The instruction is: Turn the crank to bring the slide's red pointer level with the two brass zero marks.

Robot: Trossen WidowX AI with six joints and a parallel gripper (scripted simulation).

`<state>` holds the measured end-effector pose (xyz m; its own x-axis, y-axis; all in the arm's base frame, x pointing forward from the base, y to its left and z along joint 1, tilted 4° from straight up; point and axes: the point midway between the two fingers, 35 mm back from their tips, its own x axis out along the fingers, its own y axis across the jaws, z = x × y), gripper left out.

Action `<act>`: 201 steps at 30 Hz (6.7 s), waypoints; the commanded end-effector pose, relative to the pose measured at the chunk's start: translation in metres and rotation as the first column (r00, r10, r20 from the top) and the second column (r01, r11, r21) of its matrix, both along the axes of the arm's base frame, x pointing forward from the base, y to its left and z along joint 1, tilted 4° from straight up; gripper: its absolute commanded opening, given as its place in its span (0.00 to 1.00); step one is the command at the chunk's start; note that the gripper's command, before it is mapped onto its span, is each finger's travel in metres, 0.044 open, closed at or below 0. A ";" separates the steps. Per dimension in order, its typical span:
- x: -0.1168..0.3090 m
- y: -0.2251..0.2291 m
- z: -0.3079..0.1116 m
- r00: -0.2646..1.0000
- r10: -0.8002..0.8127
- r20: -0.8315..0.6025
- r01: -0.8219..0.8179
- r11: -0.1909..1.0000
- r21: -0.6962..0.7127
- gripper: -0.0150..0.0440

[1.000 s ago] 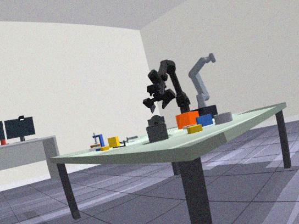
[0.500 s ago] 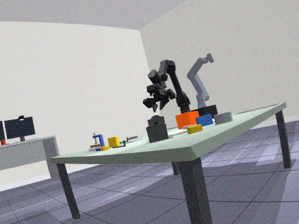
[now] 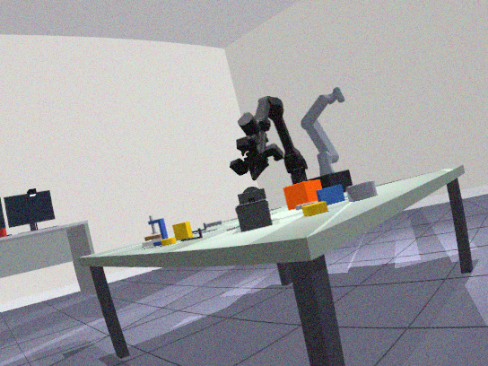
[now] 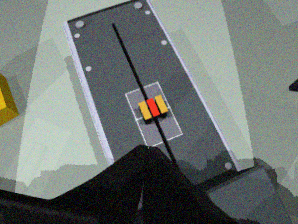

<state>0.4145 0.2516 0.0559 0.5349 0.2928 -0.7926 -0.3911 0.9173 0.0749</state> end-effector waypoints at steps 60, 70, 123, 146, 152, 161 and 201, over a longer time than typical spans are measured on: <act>0.000 0.000 0.000 1.000 0.000 0.000 0.000 1.000 0.001 0.30; 0.000 0.000 0.000 1.000 0.000 0.000 0.000 1.000 0.001 0.74; 0.000 0.000 0.000 1.000 0.000 0.000 0.000 1.000 0.001 0.79; 0.000 0.000 0.000 1.000 0.000 0.000 0.000 1.000 0.001 0.25; 0.000 0.000 0.000 1.000 0.000 0.000 0.000 1.000 0.001 0.25; 0.000 0.000 0.000 1.000 0.001 0.000 -0.001 1.000 0.001 0.25; 0.000 0.000 0.000 1.000 0.001 0.000 -0.001 1.000 0.001 0.25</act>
